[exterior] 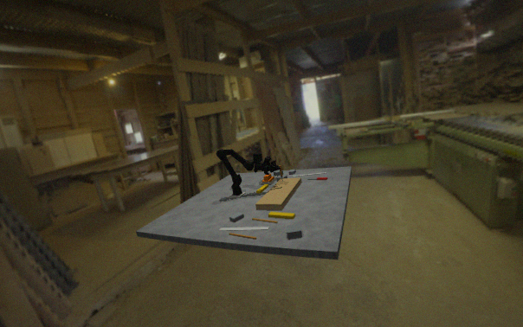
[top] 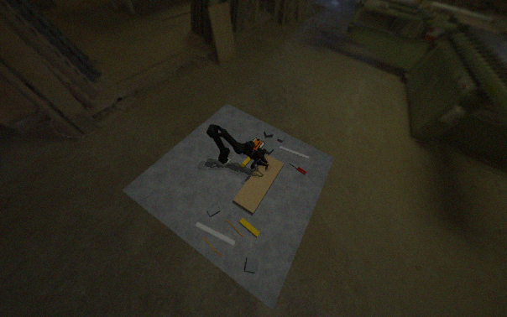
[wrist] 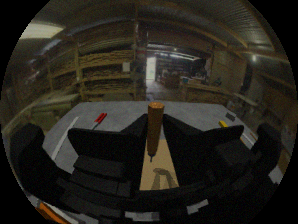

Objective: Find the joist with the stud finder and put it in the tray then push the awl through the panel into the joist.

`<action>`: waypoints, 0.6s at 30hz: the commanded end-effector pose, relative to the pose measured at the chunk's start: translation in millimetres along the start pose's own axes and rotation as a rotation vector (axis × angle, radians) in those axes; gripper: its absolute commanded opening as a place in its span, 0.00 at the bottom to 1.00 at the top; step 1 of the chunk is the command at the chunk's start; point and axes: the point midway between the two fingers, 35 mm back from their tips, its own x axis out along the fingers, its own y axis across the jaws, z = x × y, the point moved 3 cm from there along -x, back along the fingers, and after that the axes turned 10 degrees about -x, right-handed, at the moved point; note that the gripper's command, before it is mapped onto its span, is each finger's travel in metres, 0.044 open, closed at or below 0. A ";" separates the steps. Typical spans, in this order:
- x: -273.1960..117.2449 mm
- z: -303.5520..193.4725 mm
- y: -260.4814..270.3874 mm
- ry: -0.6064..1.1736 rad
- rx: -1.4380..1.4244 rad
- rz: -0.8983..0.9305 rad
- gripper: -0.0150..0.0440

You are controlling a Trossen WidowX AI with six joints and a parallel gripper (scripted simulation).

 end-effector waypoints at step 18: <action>1.7 -12.0 2.6 -0.005 -0.001 0.003 0.25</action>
